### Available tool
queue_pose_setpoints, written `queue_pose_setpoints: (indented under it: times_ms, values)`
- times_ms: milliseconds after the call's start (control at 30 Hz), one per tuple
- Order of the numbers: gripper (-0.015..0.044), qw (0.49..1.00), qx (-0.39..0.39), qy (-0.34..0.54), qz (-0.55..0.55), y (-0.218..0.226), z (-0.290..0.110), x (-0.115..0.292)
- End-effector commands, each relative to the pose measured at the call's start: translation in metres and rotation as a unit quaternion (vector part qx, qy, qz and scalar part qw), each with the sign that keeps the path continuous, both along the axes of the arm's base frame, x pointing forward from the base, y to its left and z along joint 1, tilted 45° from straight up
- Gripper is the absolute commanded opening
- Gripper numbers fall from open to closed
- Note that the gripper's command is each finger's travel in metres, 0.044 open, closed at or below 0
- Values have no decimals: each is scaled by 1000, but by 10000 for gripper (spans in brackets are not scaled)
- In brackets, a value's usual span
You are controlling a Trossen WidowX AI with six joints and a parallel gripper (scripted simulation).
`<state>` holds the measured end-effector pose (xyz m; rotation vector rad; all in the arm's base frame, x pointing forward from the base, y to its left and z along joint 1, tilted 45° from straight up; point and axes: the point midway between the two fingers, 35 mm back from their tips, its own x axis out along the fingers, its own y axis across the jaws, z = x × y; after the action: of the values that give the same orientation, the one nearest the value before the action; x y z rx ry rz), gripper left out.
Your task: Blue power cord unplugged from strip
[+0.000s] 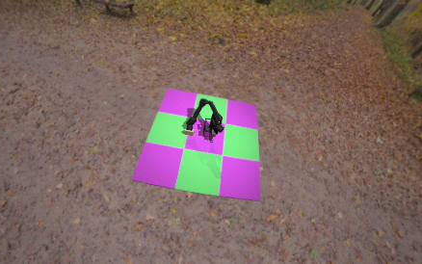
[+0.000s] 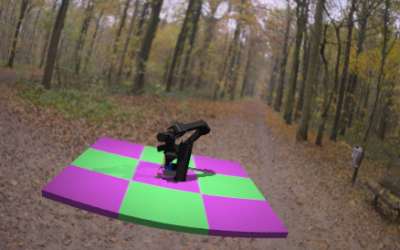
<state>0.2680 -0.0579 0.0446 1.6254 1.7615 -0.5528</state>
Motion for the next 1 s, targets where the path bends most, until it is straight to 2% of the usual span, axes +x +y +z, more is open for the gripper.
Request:
queue_pose_setpoints:
  times_ms: [0, 33, 167, 433, 967]
  values:
    - [160, 1000, 2, 1, -1, 4, -2, 0]
    - [160, 1000, 2, 1, -1, 4, -2, 0]
    - [55, 1000, 1, 1, 1, 2, -1, 0]
    - [2, 1000, 1, 1, 1, 2, -1, 0]
    - [0, 1000, 0, 1, 0, -14, -15, 5]
